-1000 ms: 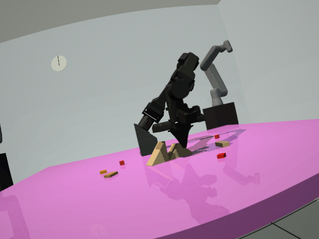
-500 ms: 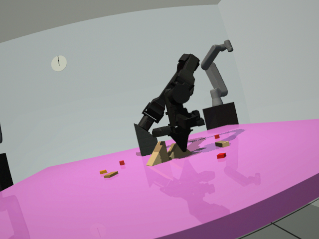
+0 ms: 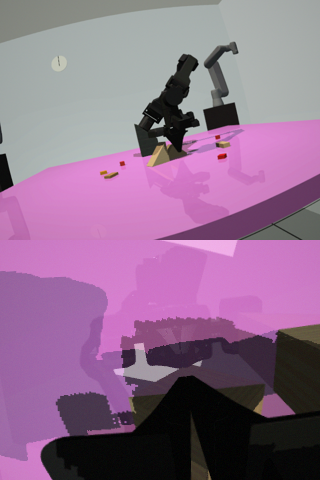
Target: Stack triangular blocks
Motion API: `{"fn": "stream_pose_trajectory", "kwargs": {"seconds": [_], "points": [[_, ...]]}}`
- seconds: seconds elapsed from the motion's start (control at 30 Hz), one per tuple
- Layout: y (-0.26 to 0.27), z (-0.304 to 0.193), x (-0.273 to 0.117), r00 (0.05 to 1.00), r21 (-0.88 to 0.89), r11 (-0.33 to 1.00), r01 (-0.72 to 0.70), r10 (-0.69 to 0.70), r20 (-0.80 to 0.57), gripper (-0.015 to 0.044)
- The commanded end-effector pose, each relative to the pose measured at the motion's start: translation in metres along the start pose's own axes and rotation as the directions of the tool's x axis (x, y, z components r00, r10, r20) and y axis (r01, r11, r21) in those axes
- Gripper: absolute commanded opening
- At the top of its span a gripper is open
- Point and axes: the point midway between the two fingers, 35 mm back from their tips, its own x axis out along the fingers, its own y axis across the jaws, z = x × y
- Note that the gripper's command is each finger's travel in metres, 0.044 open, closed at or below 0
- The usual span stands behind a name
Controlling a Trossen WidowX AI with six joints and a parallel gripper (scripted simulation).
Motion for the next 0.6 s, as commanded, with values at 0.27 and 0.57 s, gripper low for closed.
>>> {"fn": "stream_pose_trajectory", "kwargs": {"seconds": [0.27, 0.57], "points": [[0.000, -0.027, 0.000, 1.000, -0.003, 1.000, -0.001, 0.001, 0.000, 0.0000], [0.000, -0.047, 0.000, 1.000, -0.003, 1.000, -0.001, 0.001, -0.001, 0.0000]]}}
